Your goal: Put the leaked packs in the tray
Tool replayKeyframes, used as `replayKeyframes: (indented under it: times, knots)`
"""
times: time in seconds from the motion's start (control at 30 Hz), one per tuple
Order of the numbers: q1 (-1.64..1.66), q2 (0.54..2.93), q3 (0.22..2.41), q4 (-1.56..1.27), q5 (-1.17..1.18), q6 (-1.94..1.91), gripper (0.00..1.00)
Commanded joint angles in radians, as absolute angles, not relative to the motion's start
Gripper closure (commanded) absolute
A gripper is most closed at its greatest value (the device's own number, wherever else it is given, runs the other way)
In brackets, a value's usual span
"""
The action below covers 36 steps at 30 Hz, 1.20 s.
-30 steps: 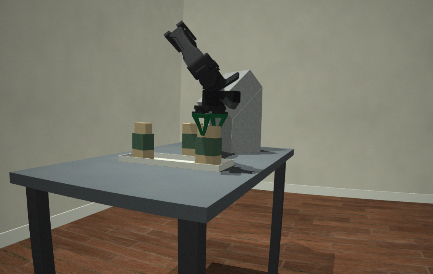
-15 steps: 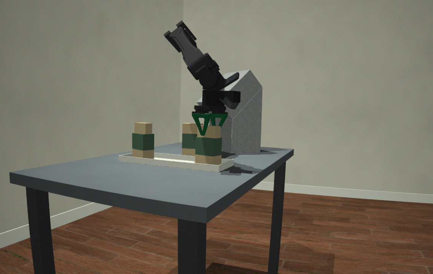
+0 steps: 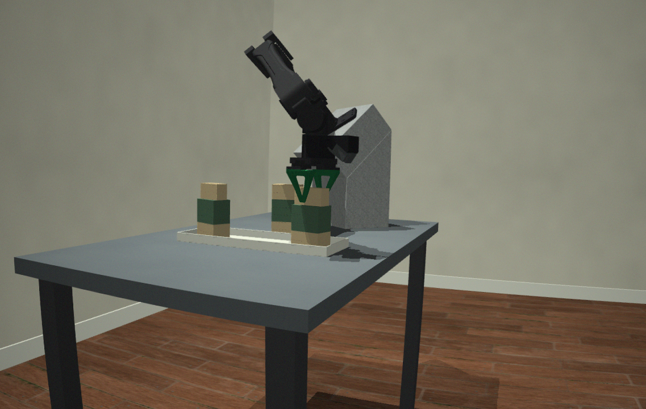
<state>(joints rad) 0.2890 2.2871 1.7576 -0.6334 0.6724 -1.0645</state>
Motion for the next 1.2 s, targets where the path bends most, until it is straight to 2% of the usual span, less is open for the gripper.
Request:
replayKeyframes:
  times: [0.0,0.4,0.7,1.17]
  knots:
    - [0.312,2.266,1.762,-0.637,0.665,-1.069,0.21]
    - [0.326,2.24,1.76,-0.675,0.681,-1.044,0.21]
    - [0.423,2.141,1.815,-0.882,0.716,-0.932,0.21]
    - [0.425,2.141,1.822,-0.894,0.708,-0.923,0.21]
